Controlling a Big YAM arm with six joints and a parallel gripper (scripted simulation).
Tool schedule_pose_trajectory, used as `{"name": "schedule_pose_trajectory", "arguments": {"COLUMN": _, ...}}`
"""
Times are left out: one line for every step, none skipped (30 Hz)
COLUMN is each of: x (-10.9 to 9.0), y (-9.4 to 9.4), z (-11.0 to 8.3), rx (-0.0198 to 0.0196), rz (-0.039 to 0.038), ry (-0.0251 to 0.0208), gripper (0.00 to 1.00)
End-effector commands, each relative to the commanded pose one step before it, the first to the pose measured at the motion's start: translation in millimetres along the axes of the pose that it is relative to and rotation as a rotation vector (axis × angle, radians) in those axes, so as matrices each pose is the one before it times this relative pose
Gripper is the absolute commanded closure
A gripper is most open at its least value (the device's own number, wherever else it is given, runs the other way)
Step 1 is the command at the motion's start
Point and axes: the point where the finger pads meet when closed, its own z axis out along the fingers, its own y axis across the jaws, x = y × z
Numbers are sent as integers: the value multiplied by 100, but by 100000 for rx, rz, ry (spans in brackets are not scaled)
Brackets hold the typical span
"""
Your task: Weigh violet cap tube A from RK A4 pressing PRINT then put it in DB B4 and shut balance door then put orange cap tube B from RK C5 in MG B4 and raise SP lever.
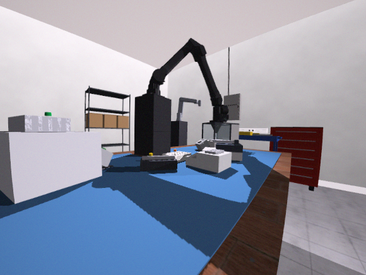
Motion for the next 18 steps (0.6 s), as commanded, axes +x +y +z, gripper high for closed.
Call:
{"name": "schedule_pose_trajectory", "arguments": {"x": -1676, "y": 99, "z": 863, "rx": 19, "rz": -1120, "ry": -2613, "gripper": 91}}
{"name": "schedule_pose_trajectory", "arguments": {"x": 15, "y": 0, "z": 172, "rx": 0, "rz": 0, "ry": 14, "gripper": 91}}
{"name": "schedule_pose_trajectory", "arguments": {"x": 15, "y": 0, "z": 172, "rx": 0, "rz": 1, "ry": 14, "gripper": 91}}
{"name": "schedule_pose_trajectory", "arguments": {"x": 14, "y": 0, "z": 172, "rx": 0, "rz": 1, "ry": 14, "gripper": 91}}
{"name": "schedule_pose_trajectory", "arguments": {"x": 14, "y": 0, "z": 172, "rx": 0, "rz": 1, "ry": 14, "gripper": 91}}
{"name": "schedule_pose_trajectory", "arguments": {"x": 31, "y": -11, "z": 118, "rx": 1, "rz": 1, "ry": 12, "gripper": 91}}
{"name": "schedule_pose_trajectory", "arguments": {"x": 352, "y": -11, "z": 102, "rx": 2, "rz": 11, "ry": 670, "gripper": 91}}
{"name": "schedule_pose_trajectory", "arguments": {"x": 598, "y": -11, "z": 126, "rx": 2, "rz": 20, "ry": 1387, "gripper": 91}}
{"name": "schedule_pose_trajectory", "arguments": {"x": 160, "y": 3, "z": 18, "rx": -1, "rz": 22, "ry": 423, "gripper": 91}}
{"name": "schedule_pose_trajectory", "arguments": {"x": -18, "y": 0, "z": -3, "rx": 0, "rz": 5, "ry": -27, "gripper": 91}}
{"name": "schedule_pose_trajectory", "arguments": {"x": 0, "y": 0, "z": 0, "rx": 0, "rz": 0, "ry": 0, "gripper": 91}}
{"name": "schedule_pose_trajectory", "arguments": {"x": 0, "y": 0, "z": 0, "rx": 0, "rz": 0, "ry": 0, "gripper": 91}}
{"name": "schedule_pose_trajectory", "arguments": {"x": -494, "y": -42, "z": -963, "rx": -27, "rz": 819, "ry": -1693, "gripper": 91}}
{"name": "schedule_pose_trajectory", "arguments": {"x": 0, "y": 0, "z": 0, "rx": 0, "rz": 0, "ry": 0, "gripper": 91}}
{"name": "schedule_pose_trajectory", "arguments": {"x": 0, "y": 0, "z": 0, "rx": 0, "rz": 0, "ry": 0, "gripper": 91}}
{"name": "schedule_pose_trajectory", "arguments": {"x": 0, "y": 0, "z": 0, "rx": 0, "rz": 0, "ry": 0, "gripper": 91}}
{"name": "schedule_pose_trajectory", "arguments": {"x": 0, "y": 0, "z": 0, "rx": 0, "rz": 0, "ry": 0, "gripper": 91}}
{"name": "schedule_pose_trajectory", "arguments": {"x": 0, "y": 0, "z": 0, "rx": 0, "rz": 0, "ry": 0, "gripper": 91}}
